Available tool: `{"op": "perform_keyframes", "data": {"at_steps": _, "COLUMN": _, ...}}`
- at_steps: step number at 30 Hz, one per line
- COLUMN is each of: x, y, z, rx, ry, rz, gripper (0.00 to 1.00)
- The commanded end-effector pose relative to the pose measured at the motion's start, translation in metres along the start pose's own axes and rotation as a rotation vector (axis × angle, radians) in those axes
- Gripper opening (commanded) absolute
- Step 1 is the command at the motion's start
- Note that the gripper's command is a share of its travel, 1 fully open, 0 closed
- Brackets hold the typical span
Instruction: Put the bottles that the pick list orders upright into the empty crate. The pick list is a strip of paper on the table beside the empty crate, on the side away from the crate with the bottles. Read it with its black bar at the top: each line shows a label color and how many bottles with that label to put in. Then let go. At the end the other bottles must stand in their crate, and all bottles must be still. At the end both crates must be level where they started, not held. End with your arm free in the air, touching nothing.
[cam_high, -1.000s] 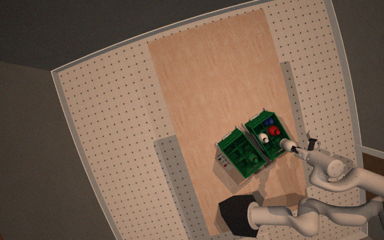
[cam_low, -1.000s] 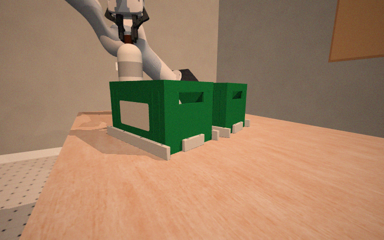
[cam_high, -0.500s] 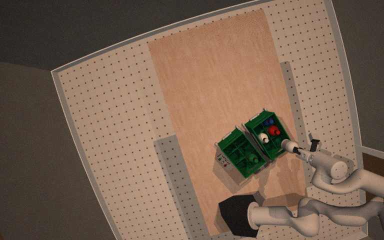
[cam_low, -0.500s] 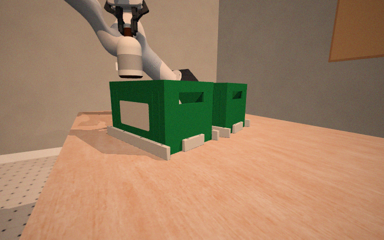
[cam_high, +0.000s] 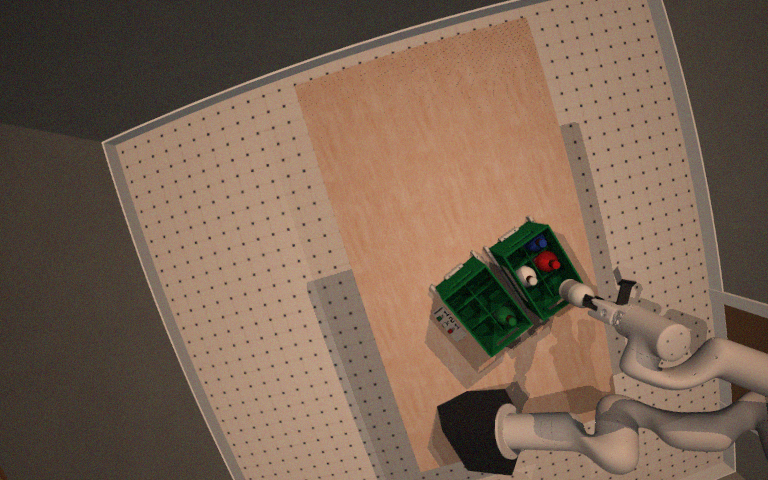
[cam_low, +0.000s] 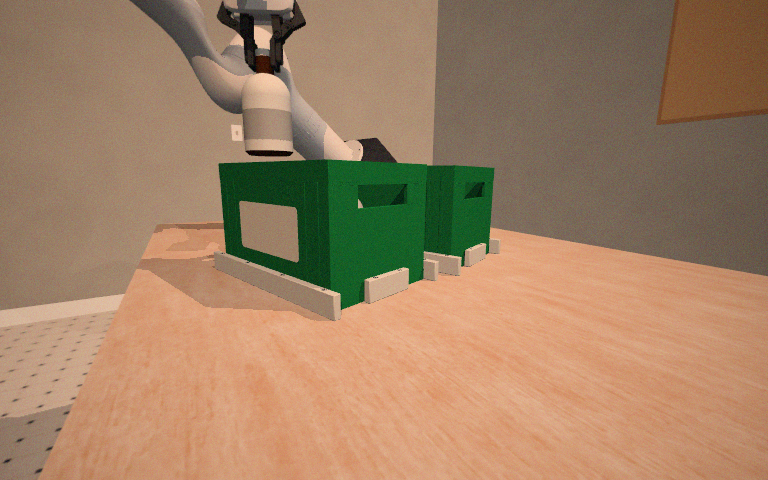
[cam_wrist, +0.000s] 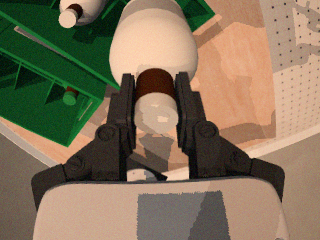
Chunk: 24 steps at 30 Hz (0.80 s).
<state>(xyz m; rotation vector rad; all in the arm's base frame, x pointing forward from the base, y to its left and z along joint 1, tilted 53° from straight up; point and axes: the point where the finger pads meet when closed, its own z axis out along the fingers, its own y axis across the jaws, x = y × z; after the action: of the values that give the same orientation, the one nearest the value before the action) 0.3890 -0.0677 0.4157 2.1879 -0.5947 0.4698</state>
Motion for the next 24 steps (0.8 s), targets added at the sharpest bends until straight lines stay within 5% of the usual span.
{"op": "perform_keyframes", "data": {"at_steps": 1, "x": -0.002, "y": -0.006, "z": -0.001, "rx": 0.001, "ry": 0.001, "rz": 0.001, "gripper": 0.0}}
{"op": "perform_keyframes", "data": {"at_steps": 24, "x": -0.018, "y": -0.045, "z": -0.001, "rx": 0.001, "ry": 0.001, "rz": 0.001, "gripper": 0.0}}
